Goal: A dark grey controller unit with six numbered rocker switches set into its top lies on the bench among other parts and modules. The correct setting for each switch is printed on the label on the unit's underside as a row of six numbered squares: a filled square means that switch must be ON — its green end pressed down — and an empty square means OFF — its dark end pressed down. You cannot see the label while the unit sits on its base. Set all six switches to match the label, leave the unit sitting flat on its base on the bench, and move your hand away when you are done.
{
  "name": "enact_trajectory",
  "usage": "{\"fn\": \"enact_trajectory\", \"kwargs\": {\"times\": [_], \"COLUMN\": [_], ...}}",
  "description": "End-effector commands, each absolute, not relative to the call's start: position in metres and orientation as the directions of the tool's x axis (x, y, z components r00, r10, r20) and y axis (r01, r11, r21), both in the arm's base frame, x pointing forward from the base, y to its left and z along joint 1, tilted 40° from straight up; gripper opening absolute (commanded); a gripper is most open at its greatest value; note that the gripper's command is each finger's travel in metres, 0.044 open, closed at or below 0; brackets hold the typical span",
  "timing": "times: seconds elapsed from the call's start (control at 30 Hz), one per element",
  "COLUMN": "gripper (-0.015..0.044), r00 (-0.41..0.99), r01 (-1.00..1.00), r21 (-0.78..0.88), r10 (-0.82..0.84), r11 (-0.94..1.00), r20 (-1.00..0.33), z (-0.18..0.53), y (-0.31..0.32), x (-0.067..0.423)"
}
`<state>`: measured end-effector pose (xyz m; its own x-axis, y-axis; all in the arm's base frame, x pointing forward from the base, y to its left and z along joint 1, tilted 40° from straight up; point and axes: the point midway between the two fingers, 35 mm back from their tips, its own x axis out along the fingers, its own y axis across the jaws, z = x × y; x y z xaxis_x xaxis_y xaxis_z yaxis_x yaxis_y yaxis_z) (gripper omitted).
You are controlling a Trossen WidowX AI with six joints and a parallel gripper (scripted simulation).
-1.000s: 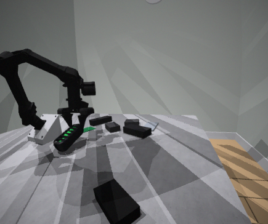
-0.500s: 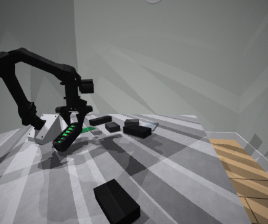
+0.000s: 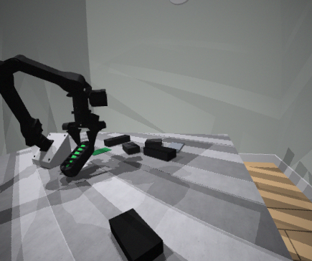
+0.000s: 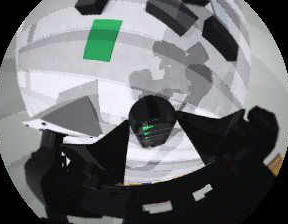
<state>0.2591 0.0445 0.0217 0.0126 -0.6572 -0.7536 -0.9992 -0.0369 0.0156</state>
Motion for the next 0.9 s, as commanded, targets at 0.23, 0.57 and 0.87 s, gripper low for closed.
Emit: {"fn": "enact_trajectory", "kwargs": {"times": [0.23, 0.57, 0.87], "gripper": [0.0335, 0.0335, 0.0335], "r00": [0.016, 0.015, 0.014], "r01": [-0.999, -0.999, -0.999], "r21": [0.013, 0.014, 0.014], "r10": [-0.639, -0.624, -0.612], "r11": [-0.041, -0.041, -0.041], "r20": [-0.769, -0.781, -0.791], "z": [0.033, 0.041, 0.047], "y": [0.043, 0.041, 0.039], "x": [0.260, 0.260, 0.260]}}
